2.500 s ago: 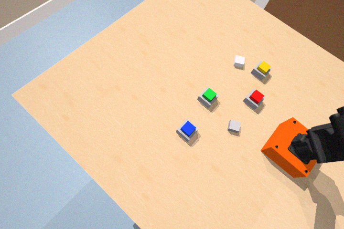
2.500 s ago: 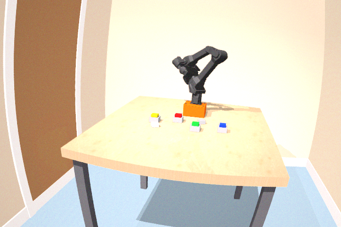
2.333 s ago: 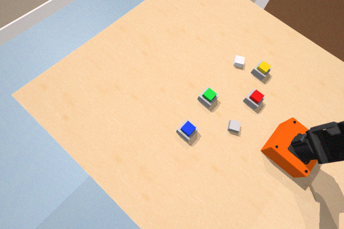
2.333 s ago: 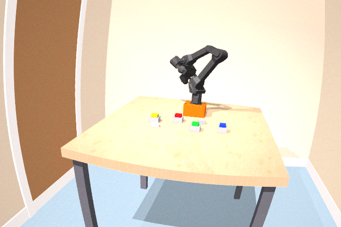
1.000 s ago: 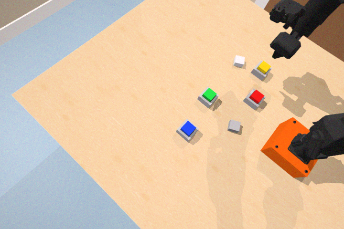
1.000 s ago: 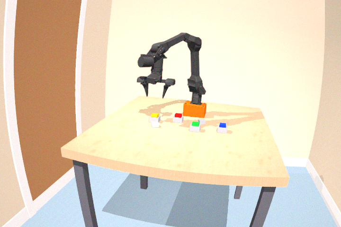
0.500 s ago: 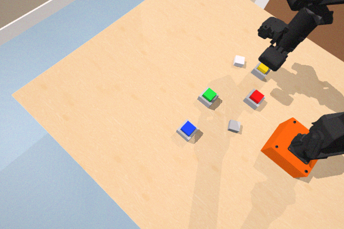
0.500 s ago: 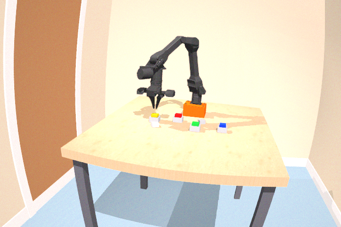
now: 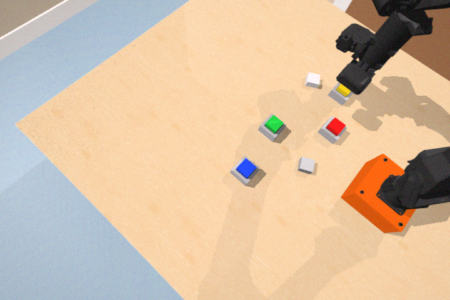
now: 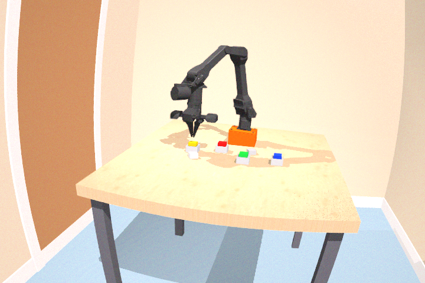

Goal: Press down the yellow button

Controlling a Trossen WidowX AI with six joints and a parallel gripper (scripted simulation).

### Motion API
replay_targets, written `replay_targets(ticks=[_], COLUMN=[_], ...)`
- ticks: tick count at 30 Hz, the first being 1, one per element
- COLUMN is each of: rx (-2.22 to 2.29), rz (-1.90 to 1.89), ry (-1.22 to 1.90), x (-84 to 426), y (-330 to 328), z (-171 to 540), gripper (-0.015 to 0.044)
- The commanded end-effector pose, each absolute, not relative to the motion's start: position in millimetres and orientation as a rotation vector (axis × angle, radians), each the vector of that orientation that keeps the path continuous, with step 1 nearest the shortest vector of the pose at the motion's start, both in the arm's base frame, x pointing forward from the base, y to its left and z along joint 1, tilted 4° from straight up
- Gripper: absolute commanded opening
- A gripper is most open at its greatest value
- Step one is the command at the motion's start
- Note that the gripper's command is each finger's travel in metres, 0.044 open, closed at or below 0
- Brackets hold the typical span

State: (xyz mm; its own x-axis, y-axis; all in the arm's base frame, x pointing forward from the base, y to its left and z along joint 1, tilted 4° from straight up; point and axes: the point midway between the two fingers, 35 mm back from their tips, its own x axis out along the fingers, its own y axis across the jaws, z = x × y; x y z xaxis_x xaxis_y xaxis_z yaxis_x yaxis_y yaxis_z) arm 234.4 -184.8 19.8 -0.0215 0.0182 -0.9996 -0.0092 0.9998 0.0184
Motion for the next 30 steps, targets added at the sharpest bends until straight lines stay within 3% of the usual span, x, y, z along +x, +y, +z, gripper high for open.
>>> replay_targets(ticks=[1,30], rx=[0.017,0.017], rz=[0.026,0.027], ry=[1.599,1.599], x=[233.2,232.1], y=[-183.2,-182.3], z=[10.3,-8.3], gripper=[0.0020,0.0020])
